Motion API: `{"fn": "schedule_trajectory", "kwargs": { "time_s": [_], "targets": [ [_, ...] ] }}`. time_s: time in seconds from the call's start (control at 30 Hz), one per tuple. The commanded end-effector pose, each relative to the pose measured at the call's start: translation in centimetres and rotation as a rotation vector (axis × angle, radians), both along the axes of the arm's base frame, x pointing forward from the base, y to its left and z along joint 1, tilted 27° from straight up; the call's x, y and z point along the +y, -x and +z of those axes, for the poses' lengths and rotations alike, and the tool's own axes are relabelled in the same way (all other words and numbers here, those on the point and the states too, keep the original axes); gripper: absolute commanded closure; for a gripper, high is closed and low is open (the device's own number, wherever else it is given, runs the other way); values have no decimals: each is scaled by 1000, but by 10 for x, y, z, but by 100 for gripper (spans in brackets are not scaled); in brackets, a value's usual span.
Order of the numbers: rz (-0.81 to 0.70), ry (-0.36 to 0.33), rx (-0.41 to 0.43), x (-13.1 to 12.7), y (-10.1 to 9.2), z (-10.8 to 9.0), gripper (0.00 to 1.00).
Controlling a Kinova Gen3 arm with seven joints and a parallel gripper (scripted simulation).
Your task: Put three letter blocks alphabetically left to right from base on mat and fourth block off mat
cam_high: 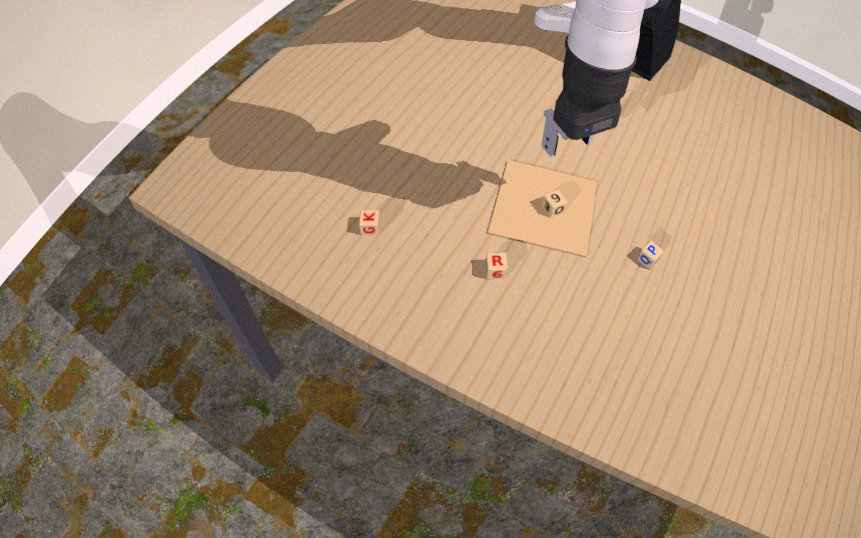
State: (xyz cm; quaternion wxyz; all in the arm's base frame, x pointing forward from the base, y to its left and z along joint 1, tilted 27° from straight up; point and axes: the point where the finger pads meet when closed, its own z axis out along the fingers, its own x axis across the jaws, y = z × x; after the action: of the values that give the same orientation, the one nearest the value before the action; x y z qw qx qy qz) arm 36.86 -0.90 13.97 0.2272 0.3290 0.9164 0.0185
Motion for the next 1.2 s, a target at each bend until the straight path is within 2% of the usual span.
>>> {"fn": "schedule_trajectory", "kwargs": {
  "time_s": [0.0,0.23,0.47,0.6,0.9,0.97,1.03,1.17],
  "targets": [
    [-1,-7,-8,1,-1,1,0],
    [6,-1,-7,1,-1,1,0],
    [71,41,-6,-4,-5,0,0],
    [186,113,-2,-10,-10,-2,0],
    [548,323,32,-21,-25,-8,0],
    [548,323,32,-21,-25,-8,0],
    [660,381,47,-22,-28,-10,0],
    [813,455,70,-21,-30,-15,0]
  ]
}}
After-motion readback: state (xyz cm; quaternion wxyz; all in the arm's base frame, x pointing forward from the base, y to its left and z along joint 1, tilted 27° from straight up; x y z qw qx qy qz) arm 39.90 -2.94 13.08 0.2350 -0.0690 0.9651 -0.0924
